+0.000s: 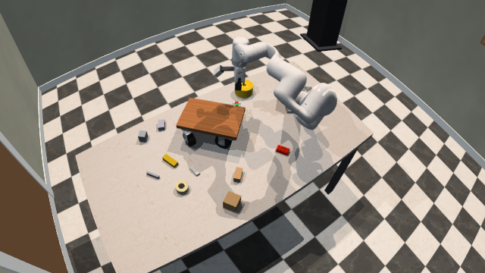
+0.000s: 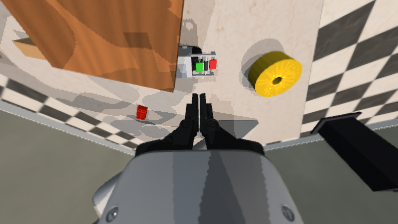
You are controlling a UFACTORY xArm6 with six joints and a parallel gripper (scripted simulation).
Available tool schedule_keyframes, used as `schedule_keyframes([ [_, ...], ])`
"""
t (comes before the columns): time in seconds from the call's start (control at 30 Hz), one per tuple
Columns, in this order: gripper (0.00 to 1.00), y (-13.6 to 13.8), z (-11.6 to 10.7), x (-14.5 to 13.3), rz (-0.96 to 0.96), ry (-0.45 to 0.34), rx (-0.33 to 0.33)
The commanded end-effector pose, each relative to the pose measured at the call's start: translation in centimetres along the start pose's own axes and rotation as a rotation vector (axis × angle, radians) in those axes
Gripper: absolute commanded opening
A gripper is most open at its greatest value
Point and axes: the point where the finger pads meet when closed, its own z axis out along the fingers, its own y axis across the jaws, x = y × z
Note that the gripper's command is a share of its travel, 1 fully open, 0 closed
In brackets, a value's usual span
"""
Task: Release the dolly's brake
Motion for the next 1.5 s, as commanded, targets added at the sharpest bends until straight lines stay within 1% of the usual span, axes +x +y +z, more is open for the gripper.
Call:
schedule_keyframes([
  [0.0,0.0,0.09,2.65,0.06,0.001,0.002,-0.001],
  [0.03,0.0,0.11,3.18,0.04,0.001,0.002,-0.002],
  [0.1,0.0,0.12,3.48,0.03,0.001,0.001,-0.002],
  [1.47,0.0,0.12,3.57,0.03,0.001,0.002,-0.002],
])
